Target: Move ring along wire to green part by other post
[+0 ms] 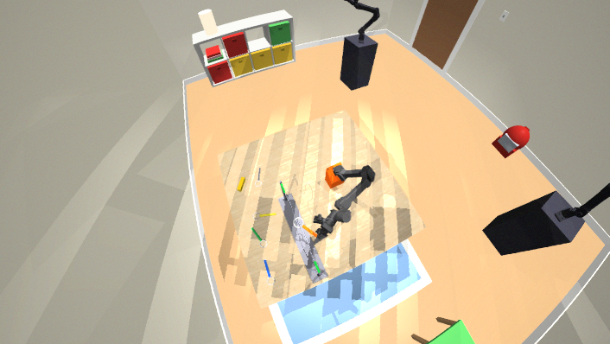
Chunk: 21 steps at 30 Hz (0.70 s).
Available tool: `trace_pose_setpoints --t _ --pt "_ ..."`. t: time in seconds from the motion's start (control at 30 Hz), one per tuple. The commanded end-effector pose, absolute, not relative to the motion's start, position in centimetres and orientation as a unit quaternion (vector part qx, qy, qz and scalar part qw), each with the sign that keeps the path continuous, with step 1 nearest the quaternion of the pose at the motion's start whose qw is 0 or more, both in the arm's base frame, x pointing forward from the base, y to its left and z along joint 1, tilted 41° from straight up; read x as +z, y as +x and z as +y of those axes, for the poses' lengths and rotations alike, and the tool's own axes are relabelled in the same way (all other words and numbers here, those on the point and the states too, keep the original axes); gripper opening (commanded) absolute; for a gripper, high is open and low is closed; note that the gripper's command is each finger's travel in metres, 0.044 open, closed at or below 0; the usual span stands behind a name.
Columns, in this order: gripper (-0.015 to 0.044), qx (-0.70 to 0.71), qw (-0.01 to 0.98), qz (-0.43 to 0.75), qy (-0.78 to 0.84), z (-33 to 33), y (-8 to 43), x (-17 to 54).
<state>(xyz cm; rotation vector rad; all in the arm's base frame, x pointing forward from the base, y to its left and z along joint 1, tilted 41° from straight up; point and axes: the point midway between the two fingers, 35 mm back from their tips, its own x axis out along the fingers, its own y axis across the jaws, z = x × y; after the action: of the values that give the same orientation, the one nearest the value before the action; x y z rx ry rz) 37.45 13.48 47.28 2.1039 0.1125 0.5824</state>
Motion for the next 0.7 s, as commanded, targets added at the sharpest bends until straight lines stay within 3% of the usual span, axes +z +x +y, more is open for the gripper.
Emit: trace_pose_setpoints --t 0.0,0.67 --pt "-0.0150 0.238 0.437 0.038 0.866 13.35 37.48 47.31" --pt "-0.0150 0.247 0.322 0.004 0.914 12.71 37.45 48.00"
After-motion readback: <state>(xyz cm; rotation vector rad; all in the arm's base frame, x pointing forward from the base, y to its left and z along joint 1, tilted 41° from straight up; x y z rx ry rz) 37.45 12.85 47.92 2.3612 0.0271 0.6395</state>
